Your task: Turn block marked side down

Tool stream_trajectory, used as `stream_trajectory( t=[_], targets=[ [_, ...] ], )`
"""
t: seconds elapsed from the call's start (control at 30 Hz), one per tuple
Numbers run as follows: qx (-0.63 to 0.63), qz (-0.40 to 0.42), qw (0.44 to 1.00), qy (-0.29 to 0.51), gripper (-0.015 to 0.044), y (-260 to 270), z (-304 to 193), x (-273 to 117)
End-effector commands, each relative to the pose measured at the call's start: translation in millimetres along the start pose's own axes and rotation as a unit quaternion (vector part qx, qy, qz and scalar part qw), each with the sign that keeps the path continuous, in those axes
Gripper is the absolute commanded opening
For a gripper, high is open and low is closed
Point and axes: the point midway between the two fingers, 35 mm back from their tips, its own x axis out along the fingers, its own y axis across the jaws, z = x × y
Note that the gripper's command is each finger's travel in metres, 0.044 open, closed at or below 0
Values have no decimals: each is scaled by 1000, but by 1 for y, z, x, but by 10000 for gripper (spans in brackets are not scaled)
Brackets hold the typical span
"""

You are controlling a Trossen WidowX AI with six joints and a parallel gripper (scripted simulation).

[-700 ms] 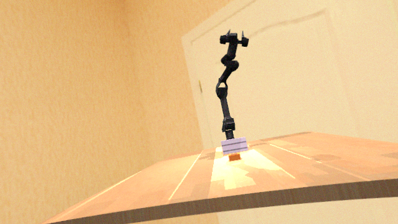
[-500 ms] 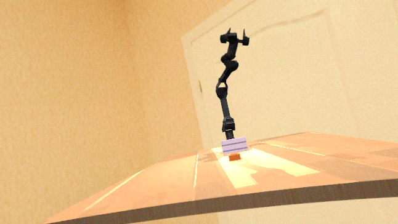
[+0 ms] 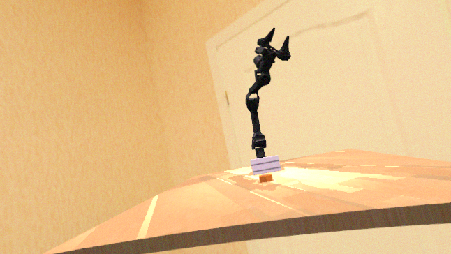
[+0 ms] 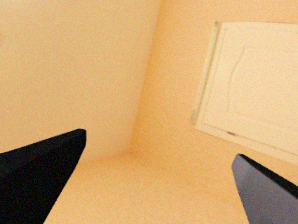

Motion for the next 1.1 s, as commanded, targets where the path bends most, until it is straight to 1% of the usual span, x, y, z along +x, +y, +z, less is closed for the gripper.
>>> stream_trajectory(
  t=[0.0, 0.13, 0.27, 0.4, 0.53, 0.67, 0.8, 0.93, 1.07],
  targets=[
    [-75, -103, 990, -68, 440, -59, 48, -13],
    [-137, -201, 964, -107, 440, -109, 85, -34],
    [-193, -304, 924, -129, 440, -155, 118, -66],
    [-240, -411, 870, -132, 440, -198, 147, -107],
    [-276, -516, 803, -114, 440, -236, 169, -157],
    [-296, -617, 725, -74, 440, -267, 183, -214],
    [-299, -708, 640, -11, 440, -290, 188, -276],
    [-282, -780, 554, 71, 440, -303, 184, -338],
    [-240, -835, 461, 181, 440, -306, 169, -403]
  ],
)
